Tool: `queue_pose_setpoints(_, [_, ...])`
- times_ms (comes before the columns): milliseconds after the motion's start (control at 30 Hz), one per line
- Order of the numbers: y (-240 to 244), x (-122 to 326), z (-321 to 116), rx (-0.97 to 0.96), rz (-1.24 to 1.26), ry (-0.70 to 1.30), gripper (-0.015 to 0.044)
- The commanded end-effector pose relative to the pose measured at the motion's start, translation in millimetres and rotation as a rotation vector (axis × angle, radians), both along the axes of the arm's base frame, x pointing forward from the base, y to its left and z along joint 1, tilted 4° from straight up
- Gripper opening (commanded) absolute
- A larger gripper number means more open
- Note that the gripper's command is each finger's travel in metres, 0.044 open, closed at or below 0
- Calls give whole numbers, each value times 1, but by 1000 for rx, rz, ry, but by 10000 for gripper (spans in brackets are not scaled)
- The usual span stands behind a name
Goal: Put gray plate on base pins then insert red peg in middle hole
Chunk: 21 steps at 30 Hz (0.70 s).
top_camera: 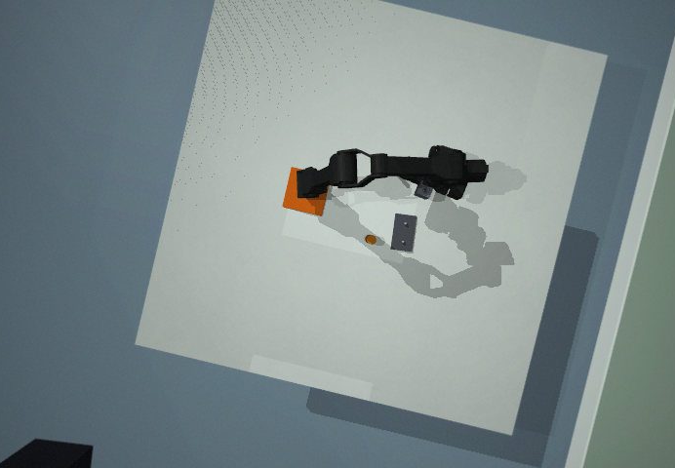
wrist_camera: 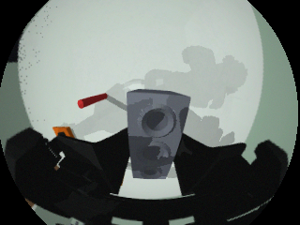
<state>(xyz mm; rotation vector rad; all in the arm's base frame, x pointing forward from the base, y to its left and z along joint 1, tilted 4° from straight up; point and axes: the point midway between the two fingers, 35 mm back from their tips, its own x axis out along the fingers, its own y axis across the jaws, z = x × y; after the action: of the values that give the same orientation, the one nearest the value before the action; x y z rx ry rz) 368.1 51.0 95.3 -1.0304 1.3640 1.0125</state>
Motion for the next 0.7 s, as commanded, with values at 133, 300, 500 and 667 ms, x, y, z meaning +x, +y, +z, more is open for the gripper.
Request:
queue_pose_setpoints(133, [3, -2, 26, 7, -10, 5, 0])
queue_pose_setpoints(300, [4, -5, 42, 10, -14, 10, 0])
queue_pose_setpoints(500, [4, -7, 53, 11, -16, 13, 0])
queue_pose_setpoints(667, [-9, -5, 48, 11, 4, 13, 0])
